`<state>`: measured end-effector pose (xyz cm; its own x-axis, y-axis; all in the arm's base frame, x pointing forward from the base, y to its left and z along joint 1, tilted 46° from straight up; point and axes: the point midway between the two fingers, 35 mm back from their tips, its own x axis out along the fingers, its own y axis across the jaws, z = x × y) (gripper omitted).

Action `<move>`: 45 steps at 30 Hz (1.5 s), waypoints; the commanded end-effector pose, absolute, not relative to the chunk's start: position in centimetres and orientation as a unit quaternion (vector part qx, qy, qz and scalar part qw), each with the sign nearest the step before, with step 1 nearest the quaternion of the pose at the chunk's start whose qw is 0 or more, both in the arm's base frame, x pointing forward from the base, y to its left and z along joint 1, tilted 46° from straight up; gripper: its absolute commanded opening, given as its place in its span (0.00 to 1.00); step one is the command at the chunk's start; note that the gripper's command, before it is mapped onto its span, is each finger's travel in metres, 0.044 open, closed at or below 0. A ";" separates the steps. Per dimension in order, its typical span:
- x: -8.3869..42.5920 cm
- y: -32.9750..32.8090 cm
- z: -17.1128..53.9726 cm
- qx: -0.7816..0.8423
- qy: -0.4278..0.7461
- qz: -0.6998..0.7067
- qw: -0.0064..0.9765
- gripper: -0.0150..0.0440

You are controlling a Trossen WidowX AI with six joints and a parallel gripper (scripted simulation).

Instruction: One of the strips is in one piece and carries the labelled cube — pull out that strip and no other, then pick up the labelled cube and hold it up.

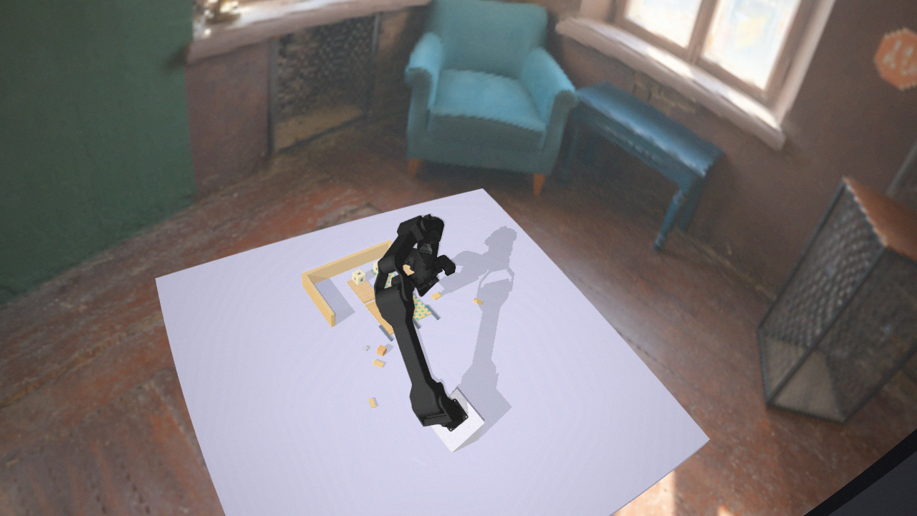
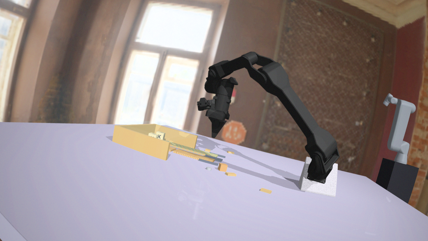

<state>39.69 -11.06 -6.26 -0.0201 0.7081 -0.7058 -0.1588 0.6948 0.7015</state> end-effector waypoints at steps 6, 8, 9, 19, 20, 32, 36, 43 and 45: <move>39.7 -9.8 -7.5 0.219 0.638 0.327 0.662 0.25; 39.7 -9.5 -7.7 0.219 0.638 0.327 0.662 0.25; 39.7 -9.4 -7.8 0.219 0.638 0.327 0.662 0.25; 39.6 -8.2 -8.9 0.219 0.637 0.327 0.662 0.25; 39.6 -8.1 -9.0 0.219 0.637 0.327 0.662 0.25; 39.3 -6.6 -10.2 0.220 0.637 0.328 0.662 0.25; 39.3 -6.5 -10.3 0.220 0.637 0.328 0.662 0.25; 39.3 -6.5 -10.3 0.220 0.637 0.328 0.662 0.25; 39.3 -6.5 -10.3 0.220 0.637 0.328 0.662 0.25</move>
<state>39.26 -6.60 -10.36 -0.0296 0.7114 -0.7022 -0.1569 0.6905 0.7061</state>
